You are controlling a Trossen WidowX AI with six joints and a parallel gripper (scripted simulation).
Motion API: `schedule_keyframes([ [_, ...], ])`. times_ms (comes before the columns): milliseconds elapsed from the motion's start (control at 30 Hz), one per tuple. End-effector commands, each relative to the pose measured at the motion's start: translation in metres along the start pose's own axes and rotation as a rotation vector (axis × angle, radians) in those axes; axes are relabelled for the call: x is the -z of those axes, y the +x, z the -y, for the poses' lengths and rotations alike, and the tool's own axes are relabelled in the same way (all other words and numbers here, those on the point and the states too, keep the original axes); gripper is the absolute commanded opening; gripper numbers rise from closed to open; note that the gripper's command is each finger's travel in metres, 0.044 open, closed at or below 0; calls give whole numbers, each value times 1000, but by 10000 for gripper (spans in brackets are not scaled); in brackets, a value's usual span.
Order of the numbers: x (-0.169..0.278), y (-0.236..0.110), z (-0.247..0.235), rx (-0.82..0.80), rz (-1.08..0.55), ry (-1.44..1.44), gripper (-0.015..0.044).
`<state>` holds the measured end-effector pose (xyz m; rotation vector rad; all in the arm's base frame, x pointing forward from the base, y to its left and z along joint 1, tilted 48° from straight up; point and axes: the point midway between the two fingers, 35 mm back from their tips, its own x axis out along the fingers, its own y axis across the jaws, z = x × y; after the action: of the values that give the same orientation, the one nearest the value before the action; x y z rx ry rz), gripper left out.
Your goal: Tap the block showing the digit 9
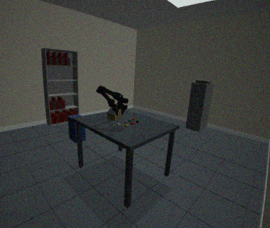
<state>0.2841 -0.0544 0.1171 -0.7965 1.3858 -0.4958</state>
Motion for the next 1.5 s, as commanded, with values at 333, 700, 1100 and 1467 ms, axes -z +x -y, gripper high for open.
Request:
schedule_keyframes([
  [333, 4, 0, 6, -8, -5, 49, 400],
  [700, 1, 0, -8, -14, -4, 48, 400],
  [1100, 9, -1, -134, -14, -6, 48, 400],
  [1467, 9, -1, -134, -14, -6, 48, 400],
])
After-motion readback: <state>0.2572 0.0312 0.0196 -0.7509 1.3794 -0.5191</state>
